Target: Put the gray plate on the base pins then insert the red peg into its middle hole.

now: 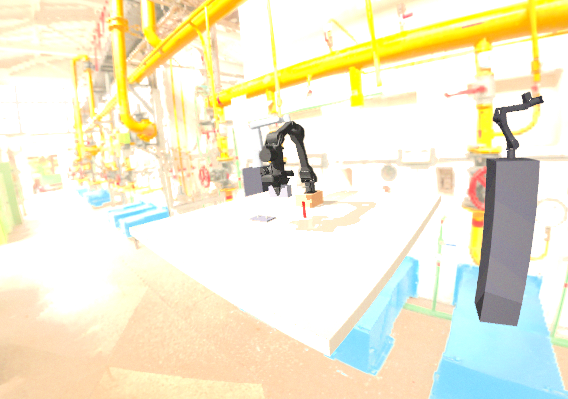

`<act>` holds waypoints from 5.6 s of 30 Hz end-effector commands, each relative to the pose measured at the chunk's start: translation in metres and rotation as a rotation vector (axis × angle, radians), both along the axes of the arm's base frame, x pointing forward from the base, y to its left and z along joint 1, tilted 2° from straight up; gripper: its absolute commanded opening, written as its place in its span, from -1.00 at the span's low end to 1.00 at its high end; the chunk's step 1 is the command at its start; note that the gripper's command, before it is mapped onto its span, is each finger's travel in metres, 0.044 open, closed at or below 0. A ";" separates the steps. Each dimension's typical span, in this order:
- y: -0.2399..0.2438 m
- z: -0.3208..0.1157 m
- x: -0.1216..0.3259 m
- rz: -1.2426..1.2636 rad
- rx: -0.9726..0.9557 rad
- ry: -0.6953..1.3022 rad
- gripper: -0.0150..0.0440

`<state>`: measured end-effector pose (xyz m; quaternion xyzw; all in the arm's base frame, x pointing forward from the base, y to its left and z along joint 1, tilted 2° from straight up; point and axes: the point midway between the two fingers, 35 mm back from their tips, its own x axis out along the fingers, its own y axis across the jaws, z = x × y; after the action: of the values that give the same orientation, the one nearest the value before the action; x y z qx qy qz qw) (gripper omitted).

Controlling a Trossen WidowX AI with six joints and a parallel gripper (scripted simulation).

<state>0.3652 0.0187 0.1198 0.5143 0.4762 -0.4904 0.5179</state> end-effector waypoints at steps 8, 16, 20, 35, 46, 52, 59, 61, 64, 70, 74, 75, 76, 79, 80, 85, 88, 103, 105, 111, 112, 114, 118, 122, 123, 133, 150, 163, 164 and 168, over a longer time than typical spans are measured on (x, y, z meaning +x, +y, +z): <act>-0.027 -0.011 0.000 -0.021 0.003 0.000 -0.49; -0.050 -0.023 -0.002 -0.036 0.002 0.001 -0.49; -0.062 -0.029 -0.004 -0.043 0.001 0.001 -0.49; -0.104 -0.051 -0.015 -0.071 -0.001 0.001 -0.49; -0.134 -0.067 -0.027 -0.092 -0.003 0.001 -0.49; -0.149 -0.075 -0.035 -0.103 -0.004 0.002 -0.49; -0.151 -0.076 -0.036 -0.104 -0.004 0.002 -0.49; -0.151 -0.076 -0.036 -0.104 -0.004 0.002 -0.49; -0.151 -0.076 -0.036 -0.104 -0.004 0.002 -0.49; -0.151 -0.076 -0.036 -0.104 -0.004 0.002 -0.49; -0.151 -0.076 -0.036 -0.104 -0.004 0.002 -0.49; -0.151 -0.076 -0.036 -0.104 -0.004 0.002 -0.49; -0.151 -0.076 -0.036 -0.104 -0.004 0.002 -0.49; -0.151 -0.076 -0.036 -0.104 -0.004 0.002 -0.49; -0.151 -0.076 -0.036 -0.104 -0.004 0.002 -0.49; -0.151 -0.076 -0.036 -0.104 -0.004 0.002 -0.49; -0.150 -0.077 -0.036 -0.104 -0.004 0.002 -0.49; -0.150 -0.093 -0.034 -0.104 -0.004 0.002 -0.49; -0.150 -0.093 -0.034 -0.104 -0.004 0.002 -0.49; -0.150 -0.100 -0.034 -0.104 -0.004 0.002 -0.49; -0.151 -0.102 -0.034 -0.104 -0.004 0.002 -0.49; -0.151 -0.105 -0.034 -0.104 -0.004 0.002 -0.49; -0.151 -0.112 -0.033 -0.104 -0.004 0.002 -0.49; -0.151 -0.117 -0.033 -0.104 -0.004 0.002 -0.49; -0.151 -0.117 -0.033 -0.104 -0.004 0.002 -0.49; -0.152 -0.112 -0.032 -0.107 -0.012 -0.005 -0.49; -0.152 -0.112 -0.032 -0.107 -0.012 -0.005 1.00; -0.151 -0.008 -0.035 -0.104 -0.005 0.000 1.00; -0.150 0.001 -0.037 -0.104 -0.005 0.001 1.00; -0.151 0.005 -0.035 -0.104 -0.004 0.001 1.00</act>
<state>0.3340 -0.1344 0.1125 0.5397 0.4387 -0.5168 0.4992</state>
